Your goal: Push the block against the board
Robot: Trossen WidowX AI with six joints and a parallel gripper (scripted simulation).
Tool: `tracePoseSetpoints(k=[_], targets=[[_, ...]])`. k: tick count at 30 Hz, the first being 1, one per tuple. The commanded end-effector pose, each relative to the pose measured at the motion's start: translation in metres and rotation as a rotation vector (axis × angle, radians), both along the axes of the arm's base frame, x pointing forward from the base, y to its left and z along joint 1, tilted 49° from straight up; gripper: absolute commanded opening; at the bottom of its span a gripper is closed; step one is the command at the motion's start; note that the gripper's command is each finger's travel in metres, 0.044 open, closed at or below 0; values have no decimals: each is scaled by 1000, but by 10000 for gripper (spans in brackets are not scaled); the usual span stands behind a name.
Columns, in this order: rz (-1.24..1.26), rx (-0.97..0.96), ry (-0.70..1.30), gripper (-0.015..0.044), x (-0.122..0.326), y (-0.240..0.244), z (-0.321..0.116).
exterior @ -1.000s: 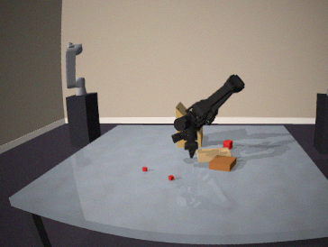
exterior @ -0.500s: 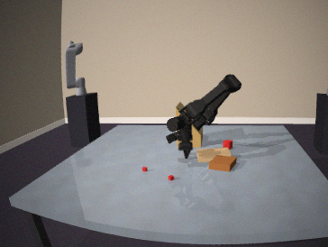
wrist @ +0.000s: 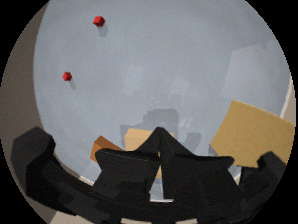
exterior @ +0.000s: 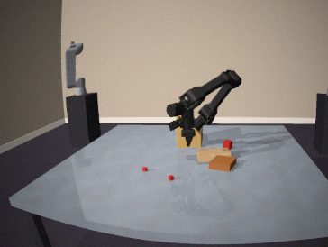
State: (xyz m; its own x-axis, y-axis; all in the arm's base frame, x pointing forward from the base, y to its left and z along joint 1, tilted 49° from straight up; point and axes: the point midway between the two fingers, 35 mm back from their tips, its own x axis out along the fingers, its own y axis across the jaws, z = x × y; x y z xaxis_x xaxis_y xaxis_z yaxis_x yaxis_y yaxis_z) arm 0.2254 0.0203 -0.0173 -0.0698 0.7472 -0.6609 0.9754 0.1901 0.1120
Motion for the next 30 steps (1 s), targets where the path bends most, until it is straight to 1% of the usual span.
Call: tracePoseSetpoints(k=[1, 5, 9, 11, 30], targets=[[19, 3, -8, 0, -27, 5, 7], [20, 2, -9, 0, -28, 7, 6], [20, 6, -9, 0, -32, 40, -23], [21, 9, -9, 0, -34, 47, -28], [19, 2, -8, 0, -35, 61, -11]])
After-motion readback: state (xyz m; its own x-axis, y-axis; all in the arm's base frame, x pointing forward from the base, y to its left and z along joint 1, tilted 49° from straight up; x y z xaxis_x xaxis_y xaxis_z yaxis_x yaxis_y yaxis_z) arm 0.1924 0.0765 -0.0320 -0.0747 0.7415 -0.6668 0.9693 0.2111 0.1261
